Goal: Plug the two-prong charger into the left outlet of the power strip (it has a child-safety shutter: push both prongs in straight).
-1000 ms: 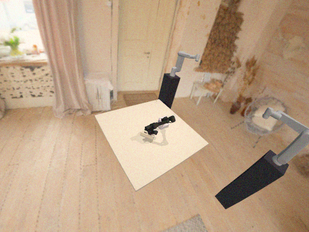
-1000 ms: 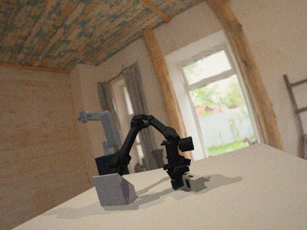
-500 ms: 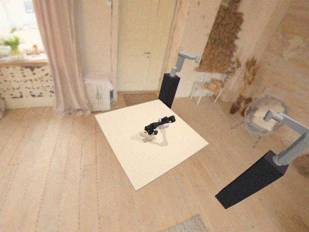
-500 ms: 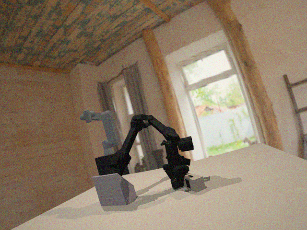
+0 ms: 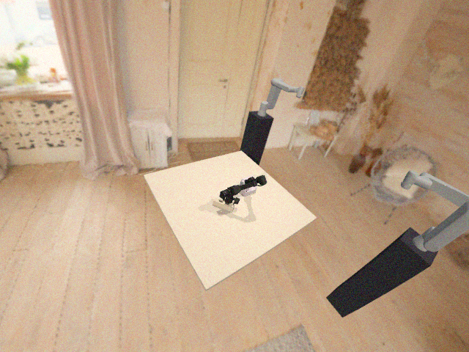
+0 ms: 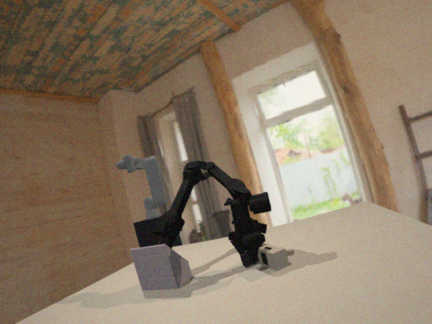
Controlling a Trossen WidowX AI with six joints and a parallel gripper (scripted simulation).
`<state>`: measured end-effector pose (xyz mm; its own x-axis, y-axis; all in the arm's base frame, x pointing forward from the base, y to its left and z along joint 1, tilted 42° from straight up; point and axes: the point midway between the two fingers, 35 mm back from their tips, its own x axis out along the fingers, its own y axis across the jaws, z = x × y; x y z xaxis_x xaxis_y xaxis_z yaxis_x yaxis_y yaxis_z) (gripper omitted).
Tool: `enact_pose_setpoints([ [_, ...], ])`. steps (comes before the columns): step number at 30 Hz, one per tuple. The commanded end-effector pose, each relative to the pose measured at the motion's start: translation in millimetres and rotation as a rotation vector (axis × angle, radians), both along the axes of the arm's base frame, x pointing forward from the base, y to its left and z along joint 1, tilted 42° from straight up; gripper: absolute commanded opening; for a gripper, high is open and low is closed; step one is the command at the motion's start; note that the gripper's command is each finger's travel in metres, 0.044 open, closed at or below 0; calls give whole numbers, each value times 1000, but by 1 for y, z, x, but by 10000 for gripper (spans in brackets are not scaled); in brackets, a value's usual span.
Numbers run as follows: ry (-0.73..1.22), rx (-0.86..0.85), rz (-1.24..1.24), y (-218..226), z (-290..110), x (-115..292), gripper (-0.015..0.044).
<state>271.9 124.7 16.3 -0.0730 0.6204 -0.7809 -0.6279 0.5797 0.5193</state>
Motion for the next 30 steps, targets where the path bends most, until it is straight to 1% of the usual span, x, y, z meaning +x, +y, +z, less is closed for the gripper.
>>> enact_pose_setpoints([
  [1, -2, 6, 4, 0, -1, -3, 440],
  [20, -13, 15, 4, -3, -4, -7, 440],
  [30, -12, 14, 4, -11, -10, -17, 440],
])
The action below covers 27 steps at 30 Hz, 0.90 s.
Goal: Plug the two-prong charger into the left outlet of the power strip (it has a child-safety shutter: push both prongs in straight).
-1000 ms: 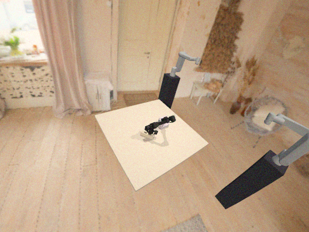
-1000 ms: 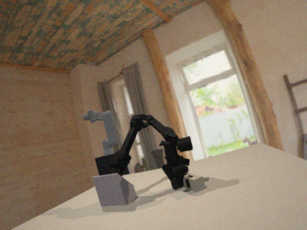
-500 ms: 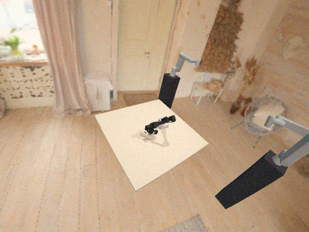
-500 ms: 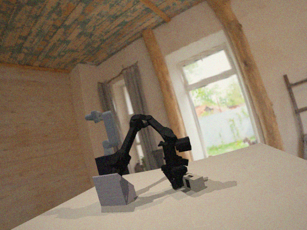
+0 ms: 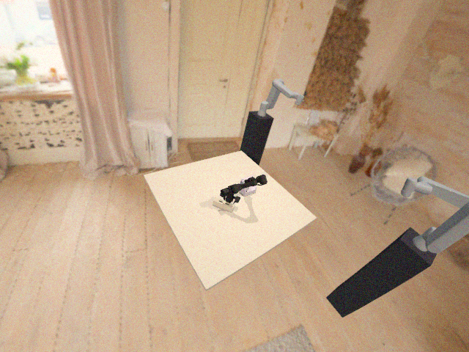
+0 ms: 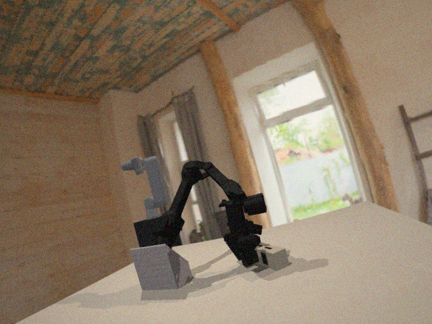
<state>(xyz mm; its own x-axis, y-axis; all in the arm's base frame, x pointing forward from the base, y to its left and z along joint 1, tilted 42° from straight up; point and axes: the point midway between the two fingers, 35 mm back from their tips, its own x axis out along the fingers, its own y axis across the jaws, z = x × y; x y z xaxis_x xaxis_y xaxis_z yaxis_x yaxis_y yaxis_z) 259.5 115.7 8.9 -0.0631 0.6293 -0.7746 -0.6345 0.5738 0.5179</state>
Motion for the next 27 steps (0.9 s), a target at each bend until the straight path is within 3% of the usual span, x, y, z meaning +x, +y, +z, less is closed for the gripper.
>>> enact_pose_setpoints([
  [1, 1, 2, 4, -3, -3, -6, 440],
  [27, 3, 2, 4, -21, -19, -35, 440],
])
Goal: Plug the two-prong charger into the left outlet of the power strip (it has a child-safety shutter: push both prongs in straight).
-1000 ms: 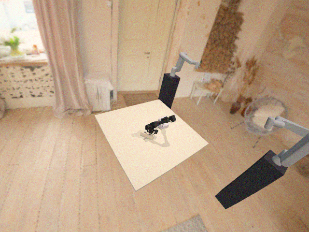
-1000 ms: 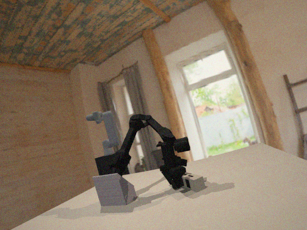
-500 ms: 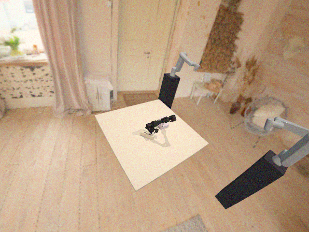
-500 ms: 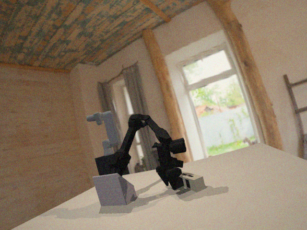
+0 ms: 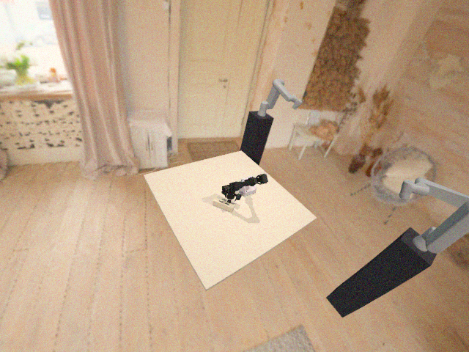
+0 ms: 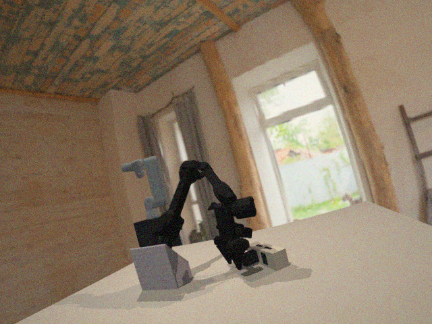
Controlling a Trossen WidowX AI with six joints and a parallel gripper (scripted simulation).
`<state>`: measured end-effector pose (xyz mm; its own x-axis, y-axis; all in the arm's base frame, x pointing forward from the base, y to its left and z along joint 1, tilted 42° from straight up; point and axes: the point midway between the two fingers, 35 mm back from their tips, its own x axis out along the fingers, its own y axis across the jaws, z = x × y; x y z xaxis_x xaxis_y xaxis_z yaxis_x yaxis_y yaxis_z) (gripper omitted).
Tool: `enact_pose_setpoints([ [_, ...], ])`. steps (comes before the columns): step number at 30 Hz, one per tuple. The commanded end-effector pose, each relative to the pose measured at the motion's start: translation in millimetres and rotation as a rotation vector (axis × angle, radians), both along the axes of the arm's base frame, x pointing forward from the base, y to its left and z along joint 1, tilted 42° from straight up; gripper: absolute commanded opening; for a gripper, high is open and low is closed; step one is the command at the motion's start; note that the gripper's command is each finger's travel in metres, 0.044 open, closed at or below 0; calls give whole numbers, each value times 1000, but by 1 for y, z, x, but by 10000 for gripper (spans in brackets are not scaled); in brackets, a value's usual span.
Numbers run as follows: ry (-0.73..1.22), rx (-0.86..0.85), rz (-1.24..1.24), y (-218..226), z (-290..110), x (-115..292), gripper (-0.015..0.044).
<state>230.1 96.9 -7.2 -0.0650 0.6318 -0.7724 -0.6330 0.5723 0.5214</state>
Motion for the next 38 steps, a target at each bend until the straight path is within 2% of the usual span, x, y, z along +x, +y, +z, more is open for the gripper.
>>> enact_pose_setpoints([
  [1, 0, -2, 5, -3, -3, -6, 440],
  [7, -12, 26, -41, -7, 2, -4, 440],
  [16, -225, 317, -489, -59, 61, -2, 440],
  [38, -231, 322, -496, -60, 62, -3, 440],
])
